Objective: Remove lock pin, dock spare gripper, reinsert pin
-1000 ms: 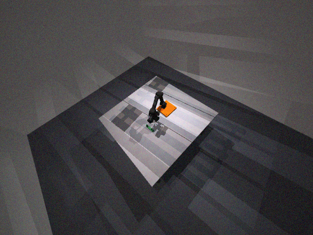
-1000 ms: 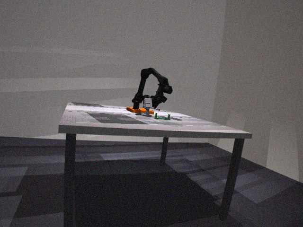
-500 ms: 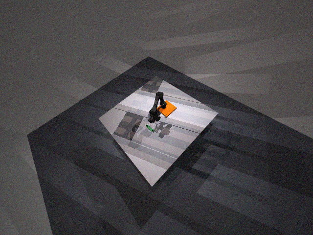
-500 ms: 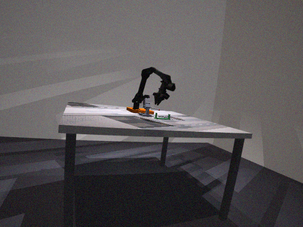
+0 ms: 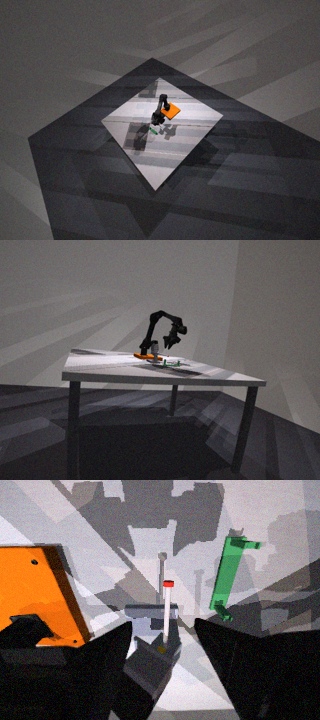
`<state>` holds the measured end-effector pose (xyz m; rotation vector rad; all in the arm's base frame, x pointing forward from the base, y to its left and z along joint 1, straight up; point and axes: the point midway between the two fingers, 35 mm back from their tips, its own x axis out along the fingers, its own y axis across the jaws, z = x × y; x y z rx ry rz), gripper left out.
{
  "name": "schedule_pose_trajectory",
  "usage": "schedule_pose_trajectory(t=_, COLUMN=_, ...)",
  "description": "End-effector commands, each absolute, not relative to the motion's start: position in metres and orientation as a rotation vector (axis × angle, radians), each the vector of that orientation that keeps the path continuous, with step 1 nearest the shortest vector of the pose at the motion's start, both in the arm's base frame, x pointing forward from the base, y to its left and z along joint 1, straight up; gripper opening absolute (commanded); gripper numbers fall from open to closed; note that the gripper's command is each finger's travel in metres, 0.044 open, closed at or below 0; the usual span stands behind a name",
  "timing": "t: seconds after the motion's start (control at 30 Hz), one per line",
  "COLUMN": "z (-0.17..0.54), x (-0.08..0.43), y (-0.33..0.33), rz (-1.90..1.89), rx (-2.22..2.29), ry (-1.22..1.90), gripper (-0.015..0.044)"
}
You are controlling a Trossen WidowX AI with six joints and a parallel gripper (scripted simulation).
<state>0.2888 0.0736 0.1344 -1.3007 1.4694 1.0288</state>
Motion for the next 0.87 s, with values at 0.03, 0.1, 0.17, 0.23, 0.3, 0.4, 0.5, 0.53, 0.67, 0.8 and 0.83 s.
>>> schedule_pose_trajectory(t=0.03, z=0.1344, x=0.2890, y=0.0737, rz=1.030, rx=-1.303, ry=1.466, gripper=0.0410)
schedule_pose_trajectory(t=0.1, z=0.1344, x=0.2890, y=0.0737, rz=1.030, rx=-1.303, ry=1.466, gripper=0.0440)
schedule_pose_trajectory(t=0.17, z=0.1344, x=0.2890, y=0.0737, rz=1.030, rx=-1.303, ry=1.466, gripper=0.0440)
schedule_pose_trajectory(t=0.23, z=0.1344, x=0.2890, y=0.0737, rz=1.030, rx=-1.303, ry=1.466, gripper=0.0440)
schedule_pose_trajectory(t=0.3, z=0.1344, x=0.2890, y=0.0737, rz=1.030, rx=-1.303, ry=1.466, gripper=0.0440)
schedule_pose_trajectory(t=0.4, z=0.1344, x=0.2890, y=0.0737, rz=1.030, rx=-1.303, ry=1.466, gripper=0.0440)
schedule_pose_trajectory(t=0.5, z=0.1344, x=0.2890, y=0.0737, rz=1.030, rx=-1.303, ry=1.466, gripper=0.0440)
schedule_pose_trajectory(t=0.53, z=0.1344, x=0.2890, y=0.0737, rz=1.030, rx=-1.303, ry=1.466, gripper=0.0440)
schedule_pose_trajectory(t=0.67, z=0.1344, x=0.2890, y=0.0737, rz=1.030, rx=-1.303, ry=1.466, gripper=0.0440)
schedule_pose_trajectory(t=0.8, z=0.1344, x=0.2890, y=0.0737, rz=1.030, rx=-1.303, ry=1.466, gripper=0.0440)
schedule_pose_trajectory(t=0.83, z=0.1344, x=0.2890, y=0.0737, rz=1.030, rx=-1.303, ry=1.466, gripper=0.0440)
